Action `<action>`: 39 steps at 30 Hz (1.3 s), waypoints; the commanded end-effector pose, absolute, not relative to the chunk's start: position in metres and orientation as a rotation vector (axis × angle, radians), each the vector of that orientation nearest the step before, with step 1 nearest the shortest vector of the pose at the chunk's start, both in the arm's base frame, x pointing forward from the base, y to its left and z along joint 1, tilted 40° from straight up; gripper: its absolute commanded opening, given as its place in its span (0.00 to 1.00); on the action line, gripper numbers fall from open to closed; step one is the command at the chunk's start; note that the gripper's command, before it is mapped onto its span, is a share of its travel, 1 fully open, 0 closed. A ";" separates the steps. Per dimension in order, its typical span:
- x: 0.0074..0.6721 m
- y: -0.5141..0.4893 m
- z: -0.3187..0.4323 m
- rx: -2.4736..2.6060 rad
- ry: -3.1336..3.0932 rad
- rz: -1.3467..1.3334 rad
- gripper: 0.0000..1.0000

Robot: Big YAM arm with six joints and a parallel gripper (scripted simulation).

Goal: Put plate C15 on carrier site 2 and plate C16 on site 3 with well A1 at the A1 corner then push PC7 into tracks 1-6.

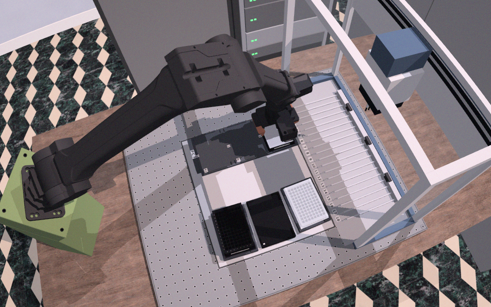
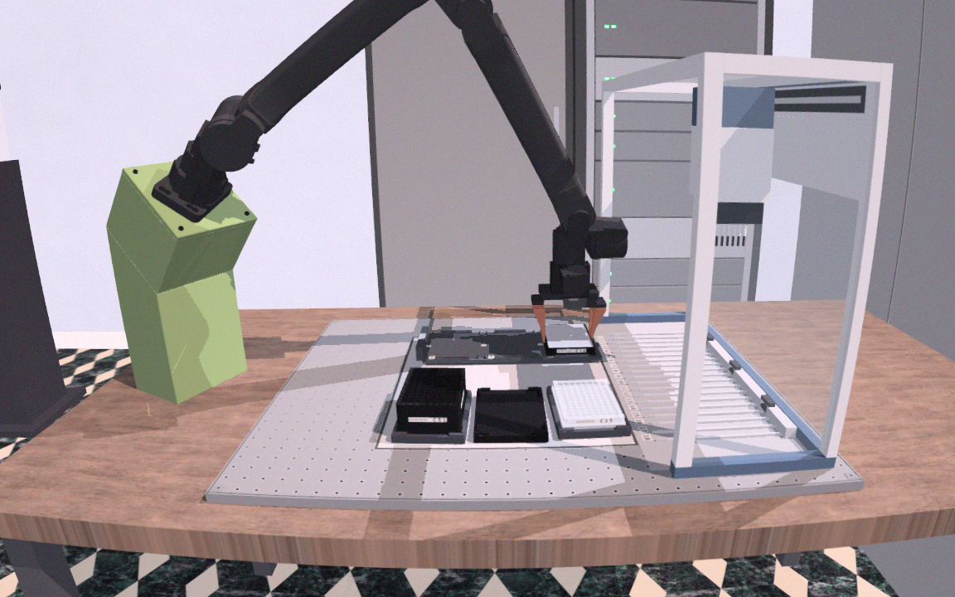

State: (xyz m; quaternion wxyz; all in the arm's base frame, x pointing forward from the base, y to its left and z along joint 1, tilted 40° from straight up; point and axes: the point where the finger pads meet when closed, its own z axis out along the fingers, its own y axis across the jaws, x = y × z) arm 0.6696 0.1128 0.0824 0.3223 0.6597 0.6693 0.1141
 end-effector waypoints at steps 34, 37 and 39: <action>0.678 0.118 0.098 1.718 1.743 0.334 0.96; 0.678 0.118 0.098 1.718 1.743 0.334 0.96; 0.678 0.118 0.098 1.718 1.743 0.334 0.96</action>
